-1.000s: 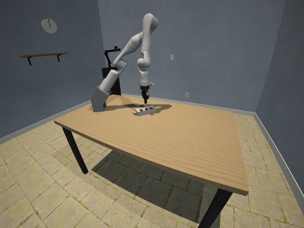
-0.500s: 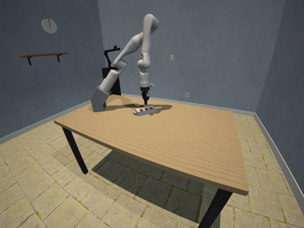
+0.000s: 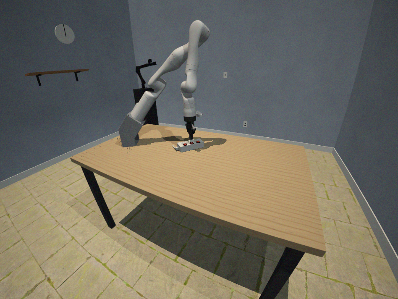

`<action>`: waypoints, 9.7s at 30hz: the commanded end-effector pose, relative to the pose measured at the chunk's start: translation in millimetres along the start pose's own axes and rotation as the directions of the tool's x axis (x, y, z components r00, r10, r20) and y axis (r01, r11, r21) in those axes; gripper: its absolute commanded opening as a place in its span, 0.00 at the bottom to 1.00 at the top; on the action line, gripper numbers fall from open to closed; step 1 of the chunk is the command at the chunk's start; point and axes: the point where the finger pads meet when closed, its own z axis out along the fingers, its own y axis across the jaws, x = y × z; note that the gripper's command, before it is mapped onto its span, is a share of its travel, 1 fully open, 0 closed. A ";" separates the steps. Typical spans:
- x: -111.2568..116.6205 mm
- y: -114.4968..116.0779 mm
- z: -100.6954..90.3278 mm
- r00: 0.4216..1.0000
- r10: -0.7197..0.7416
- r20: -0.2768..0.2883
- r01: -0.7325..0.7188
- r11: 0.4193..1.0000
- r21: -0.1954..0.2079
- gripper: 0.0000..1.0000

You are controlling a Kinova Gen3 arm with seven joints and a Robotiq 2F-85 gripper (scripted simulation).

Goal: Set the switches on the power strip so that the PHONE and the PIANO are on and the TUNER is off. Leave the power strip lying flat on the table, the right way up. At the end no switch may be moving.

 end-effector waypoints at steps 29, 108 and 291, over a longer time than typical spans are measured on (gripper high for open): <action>1.9 -5.0 16.7 1.000 -0.005 -0.002 0.005 1.000 0.011 0.00; 1.9 -5.0 25.5 1.000 -0.005 -0.002 0.005 1.000 0.011 0.00; 1.6 -3.5 -111.7 1.000 -0.005 -0.002 0.005 1.000 0.011 1.00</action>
